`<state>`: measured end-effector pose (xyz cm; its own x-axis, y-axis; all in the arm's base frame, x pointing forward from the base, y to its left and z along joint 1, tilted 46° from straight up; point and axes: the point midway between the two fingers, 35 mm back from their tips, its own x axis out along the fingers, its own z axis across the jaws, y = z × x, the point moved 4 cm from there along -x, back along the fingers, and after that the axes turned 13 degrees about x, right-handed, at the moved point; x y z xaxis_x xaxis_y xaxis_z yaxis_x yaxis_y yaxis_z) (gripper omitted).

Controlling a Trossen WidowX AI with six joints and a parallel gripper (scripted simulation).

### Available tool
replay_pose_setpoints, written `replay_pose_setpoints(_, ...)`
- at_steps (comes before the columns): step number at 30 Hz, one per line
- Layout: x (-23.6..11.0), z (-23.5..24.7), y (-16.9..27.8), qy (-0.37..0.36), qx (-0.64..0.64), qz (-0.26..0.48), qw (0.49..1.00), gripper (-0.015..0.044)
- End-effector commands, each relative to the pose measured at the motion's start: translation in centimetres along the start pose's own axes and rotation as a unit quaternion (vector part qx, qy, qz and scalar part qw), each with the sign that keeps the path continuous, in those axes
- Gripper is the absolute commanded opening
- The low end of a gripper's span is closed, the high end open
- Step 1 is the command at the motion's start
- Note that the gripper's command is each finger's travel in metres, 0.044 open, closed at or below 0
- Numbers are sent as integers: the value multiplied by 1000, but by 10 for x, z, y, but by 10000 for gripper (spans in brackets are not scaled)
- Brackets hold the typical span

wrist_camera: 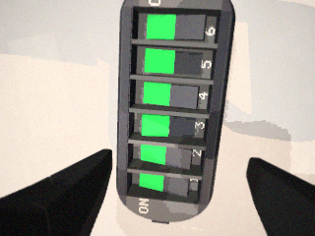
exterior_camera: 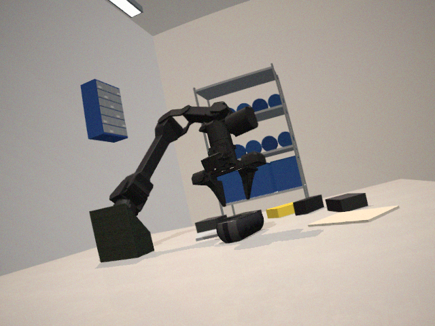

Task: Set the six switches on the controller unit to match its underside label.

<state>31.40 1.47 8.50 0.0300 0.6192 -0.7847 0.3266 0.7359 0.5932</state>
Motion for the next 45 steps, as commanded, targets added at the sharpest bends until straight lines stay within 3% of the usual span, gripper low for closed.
replay_pose_setpoints(1,-12,5,37,27,0,-31,999,420)
replay_pose_setpoints(2,-13,5,42,30,0,-35,999,440)
replay_pose_setpoints(45,44,0,50,32,0,-35,999,440)
